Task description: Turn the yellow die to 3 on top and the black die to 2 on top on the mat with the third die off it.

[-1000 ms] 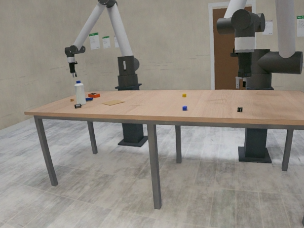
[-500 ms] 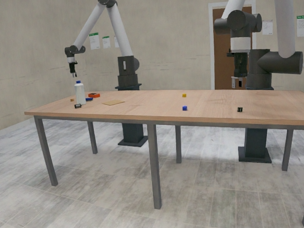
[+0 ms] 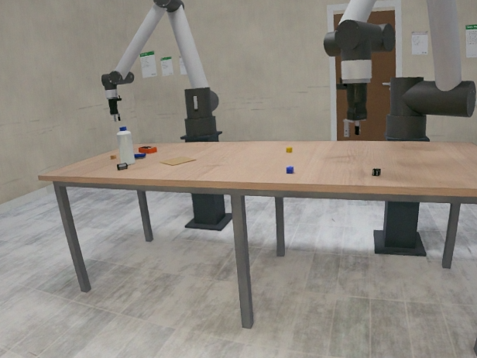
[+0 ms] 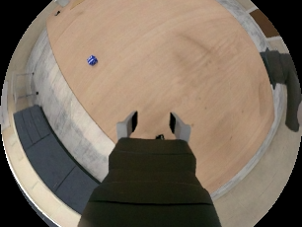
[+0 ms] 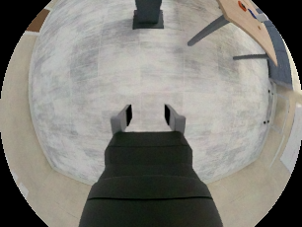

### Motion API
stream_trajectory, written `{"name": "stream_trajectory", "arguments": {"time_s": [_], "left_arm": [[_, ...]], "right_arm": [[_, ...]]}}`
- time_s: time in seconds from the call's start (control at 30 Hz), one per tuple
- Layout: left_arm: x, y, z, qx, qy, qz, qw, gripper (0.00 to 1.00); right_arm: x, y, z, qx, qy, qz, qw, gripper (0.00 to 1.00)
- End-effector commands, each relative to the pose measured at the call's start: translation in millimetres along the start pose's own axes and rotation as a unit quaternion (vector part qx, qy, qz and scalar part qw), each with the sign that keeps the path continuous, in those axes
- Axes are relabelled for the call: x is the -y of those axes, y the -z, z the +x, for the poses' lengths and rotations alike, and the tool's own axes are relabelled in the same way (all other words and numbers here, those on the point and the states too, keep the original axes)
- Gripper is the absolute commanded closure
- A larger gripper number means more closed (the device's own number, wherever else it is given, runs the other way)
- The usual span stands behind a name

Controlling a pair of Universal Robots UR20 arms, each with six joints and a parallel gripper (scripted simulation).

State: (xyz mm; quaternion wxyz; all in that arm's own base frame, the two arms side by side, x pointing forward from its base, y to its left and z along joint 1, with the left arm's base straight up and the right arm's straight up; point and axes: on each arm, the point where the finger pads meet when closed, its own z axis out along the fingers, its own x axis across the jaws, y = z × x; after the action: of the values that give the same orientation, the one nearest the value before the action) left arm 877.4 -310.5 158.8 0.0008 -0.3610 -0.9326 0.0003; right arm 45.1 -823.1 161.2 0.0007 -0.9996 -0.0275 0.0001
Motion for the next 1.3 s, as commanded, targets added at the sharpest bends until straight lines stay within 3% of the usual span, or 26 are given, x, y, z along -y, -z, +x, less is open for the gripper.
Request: {"name": "stream_trajectory", "arguments": {"time_s": [0.0, 0.27, 0.33, 0.6, 1.27], "left_arm": [[51, 0.5, -10, 0.001, 0.007, -0.001, 1.0, 0.0], [128, -0.4, -19, 0.001, 0.017, -0.001, 1.0, 0.0], [128, -0.4, -19, 0.001, 0.017, -0.001, 1.0, 0.0], [209, -1.5, -20, 0.001, 0.028, -0.001, 1.0, 0.0], [379, -4.4, 3, 0.001, 0.051, -0.001, 0.999, 0.0]], "right_arm": [[-1, 0.7, 0, 0.0, 0.0, -0.001, 1.0, 0.0], [-1, 0.7, 0, 0.0, 0.0, -0.001, 1.0, 0.0], [-1, 0.7, 0, 0.0, 0.0, -0.001, 1.0, 0.0], [-1, 0.7, 0, 0.0, 0.0, -0.001, 1.0, 0.0], [-1, 0.7, 0, 0.0, 0.0, -0.001, 1.0, 0.0]]}}
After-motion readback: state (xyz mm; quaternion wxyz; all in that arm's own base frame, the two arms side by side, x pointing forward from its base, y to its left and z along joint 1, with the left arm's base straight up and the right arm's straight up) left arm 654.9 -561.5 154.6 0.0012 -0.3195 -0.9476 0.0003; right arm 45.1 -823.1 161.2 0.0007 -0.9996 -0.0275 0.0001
